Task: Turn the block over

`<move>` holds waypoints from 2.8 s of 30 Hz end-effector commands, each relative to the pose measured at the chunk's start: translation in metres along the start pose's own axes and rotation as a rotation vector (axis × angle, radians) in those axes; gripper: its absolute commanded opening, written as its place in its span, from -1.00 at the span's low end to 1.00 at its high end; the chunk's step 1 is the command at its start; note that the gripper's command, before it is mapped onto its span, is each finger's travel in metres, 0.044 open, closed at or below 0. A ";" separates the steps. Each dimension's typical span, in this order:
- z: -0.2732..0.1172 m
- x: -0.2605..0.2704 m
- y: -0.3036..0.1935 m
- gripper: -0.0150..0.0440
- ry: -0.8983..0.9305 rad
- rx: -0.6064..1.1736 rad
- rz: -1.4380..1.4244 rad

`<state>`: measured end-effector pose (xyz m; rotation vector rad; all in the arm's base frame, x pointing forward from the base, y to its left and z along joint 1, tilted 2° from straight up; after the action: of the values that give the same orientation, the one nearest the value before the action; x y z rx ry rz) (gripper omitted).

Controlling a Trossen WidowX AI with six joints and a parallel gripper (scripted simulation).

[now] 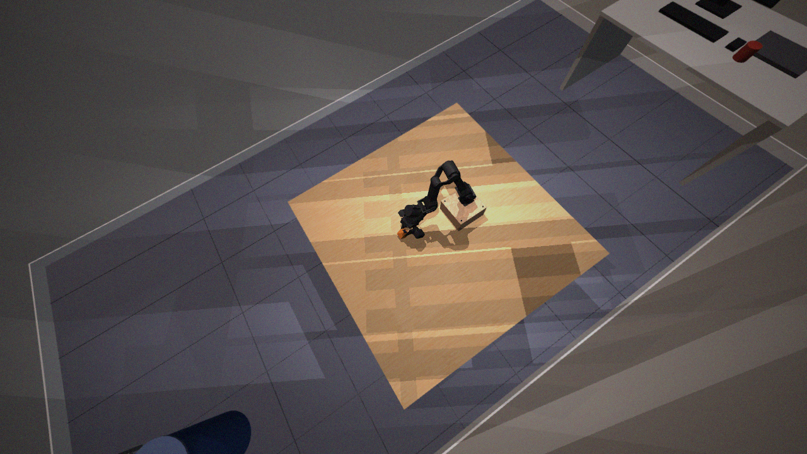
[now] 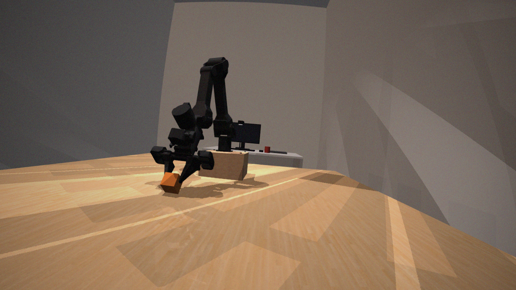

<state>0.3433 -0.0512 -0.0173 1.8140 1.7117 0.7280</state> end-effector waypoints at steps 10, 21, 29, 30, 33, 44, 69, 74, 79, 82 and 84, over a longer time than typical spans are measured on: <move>0.001 0.000 -0.023 -0.49 0.021 -0.157 -0.001; -0.010 0.002 -0.030 -0.49 0.031 -0.272 -0.006; -0.012 0.002 -0.029 -0.49 0.034 -0.297 -0.006; -0.012 0.002 -0.029 -0.49 0.034 -0.297 -0.006; -0.012 0.002 -0.029 -0.49 0.034 -0.297 -0.006; -0.012 0.002 -0.029 0.13 0.034 -0.297 -0.006; -0.012 0.002 -0.029 1.00 0.034 -0.297 -0.006; -0.012 0.002 -0.029 1.00 0.034 -0.297 -0.006; -0.012 0.002 -0.029 1.00 0.034 -0.297 -0.006; -0.012 0.002 -0.029 1.00 0.034 -0.297 -0.006; -0.012 0.002 -0.029 1.00 0.034 -0.297 -0.006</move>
<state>0.3157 -0.0485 -0.0288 1.5923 1.5363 0.9520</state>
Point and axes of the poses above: the point midway between the two fingers, 35 mm back from their tips, its own z axis out along the fingers, its own x axis across the jaws, y = z × x, the point moved 3 cm from there along -z, back along the fingers, and after that the axes turned 5 degrees about z, right-handed, at the moved point
